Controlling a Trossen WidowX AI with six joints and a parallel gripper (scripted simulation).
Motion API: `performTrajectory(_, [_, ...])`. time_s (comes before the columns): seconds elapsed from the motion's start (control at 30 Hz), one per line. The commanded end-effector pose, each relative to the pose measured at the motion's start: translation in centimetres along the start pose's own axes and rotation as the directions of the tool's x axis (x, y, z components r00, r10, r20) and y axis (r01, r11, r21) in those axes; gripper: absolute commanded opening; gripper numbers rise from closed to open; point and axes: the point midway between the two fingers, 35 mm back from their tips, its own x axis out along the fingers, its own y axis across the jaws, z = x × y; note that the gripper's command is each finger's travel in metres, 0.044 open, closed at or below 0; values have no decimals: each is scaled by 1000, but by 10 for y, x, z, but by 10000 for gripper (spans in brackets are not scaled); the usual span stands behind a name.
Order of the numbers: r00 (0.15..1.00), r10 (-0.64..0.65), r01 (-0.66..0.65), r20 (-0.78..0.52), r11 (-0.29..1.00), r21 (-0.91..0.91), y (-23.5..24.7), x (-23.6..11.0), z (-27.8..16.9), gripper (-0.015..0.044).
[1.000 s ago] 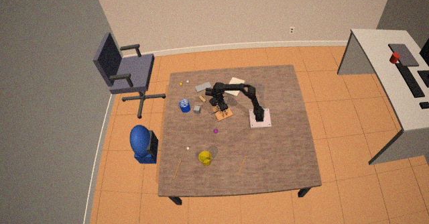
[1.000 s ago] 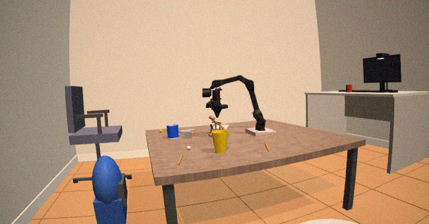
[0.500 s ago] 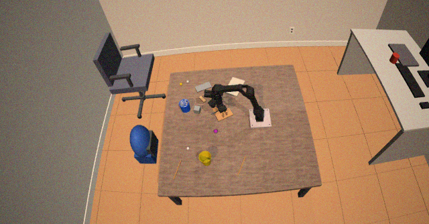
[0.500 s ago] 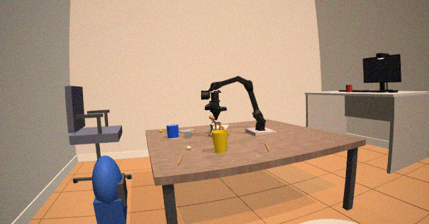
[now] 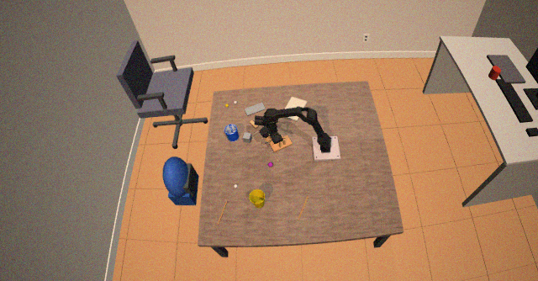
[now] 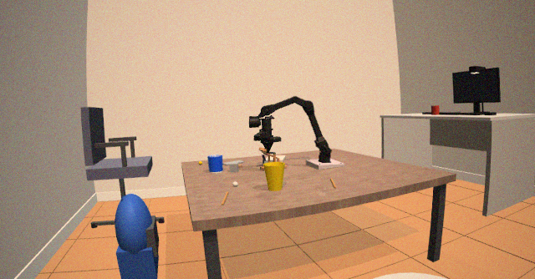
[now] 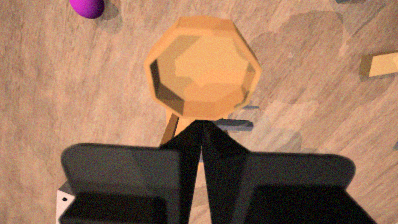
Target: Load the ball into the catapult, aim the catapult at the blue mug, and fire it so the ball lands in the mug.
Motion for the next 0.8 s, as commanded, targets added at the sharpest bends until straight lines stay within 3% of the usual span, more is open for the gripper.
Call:
performTrajectory(0.0, [1000,5,-5,3,1000,3,1,6,4,0])
performTrajectory(0.77, [1000,6,-6,4,1000,3,1,36,17,0])
